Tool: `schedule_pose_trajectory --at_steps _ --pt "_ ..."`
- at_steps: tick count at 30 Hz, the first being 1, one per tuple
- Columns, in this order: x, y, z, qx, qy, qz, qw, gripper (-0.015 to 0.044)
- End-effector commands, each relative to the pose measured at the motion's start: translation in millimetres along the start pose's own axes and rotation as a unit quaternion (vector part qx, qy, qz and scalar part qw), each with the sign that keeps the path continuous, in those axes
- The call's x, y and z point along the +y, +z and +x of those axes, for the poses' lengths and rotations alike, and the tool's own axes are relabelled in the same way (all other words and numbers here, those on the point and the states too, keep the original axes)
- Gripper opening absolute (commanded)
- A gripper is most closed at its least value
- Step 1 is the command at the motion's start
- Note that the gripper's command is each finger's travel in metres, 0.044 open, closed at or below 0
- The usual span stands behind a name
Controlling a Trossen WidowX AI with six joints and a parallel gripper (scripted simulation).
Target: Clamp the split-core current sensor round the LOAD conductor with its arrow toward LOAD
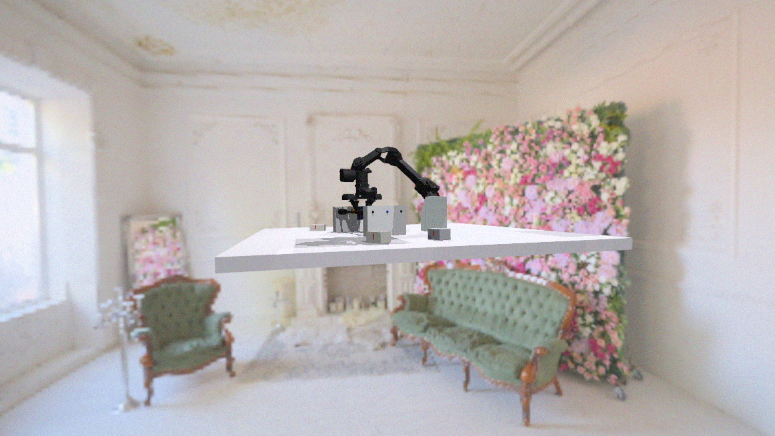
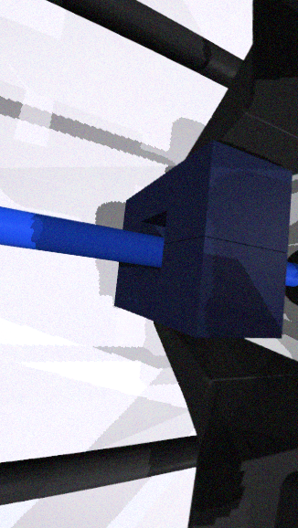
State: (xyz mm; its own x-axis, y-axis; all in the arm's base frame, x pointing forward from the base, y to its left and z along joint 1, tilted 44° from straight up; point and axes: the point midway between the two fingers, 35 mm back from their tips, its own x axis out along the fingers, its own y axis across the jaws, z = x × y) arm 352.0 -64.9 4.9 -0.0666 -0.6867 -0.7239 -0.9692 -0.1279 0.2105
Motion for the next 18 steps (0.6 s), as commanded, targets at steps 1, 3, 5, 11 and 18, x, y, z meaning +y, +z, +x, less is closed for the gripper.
schedule_pose_trajectory --at_steps 1,3,5,11,18 --pt "0.1 -0.1 0.0 0.0 0.0 0.0 1.0 0.005" --pt "0.1 -0.1 0.0 0.0 0.0 0.0 1.0 0.0037" --pt "0.1 -0.1 -0.2 0.0 0.0 0.0 1.0 0.0004" --pt "0.2 0.0 -0.8 0.0 0.0 0.0 1.0 0.0" --pt "0.2 0.0 -0.8 0.0 0.0 0.0 1.0 0.0"
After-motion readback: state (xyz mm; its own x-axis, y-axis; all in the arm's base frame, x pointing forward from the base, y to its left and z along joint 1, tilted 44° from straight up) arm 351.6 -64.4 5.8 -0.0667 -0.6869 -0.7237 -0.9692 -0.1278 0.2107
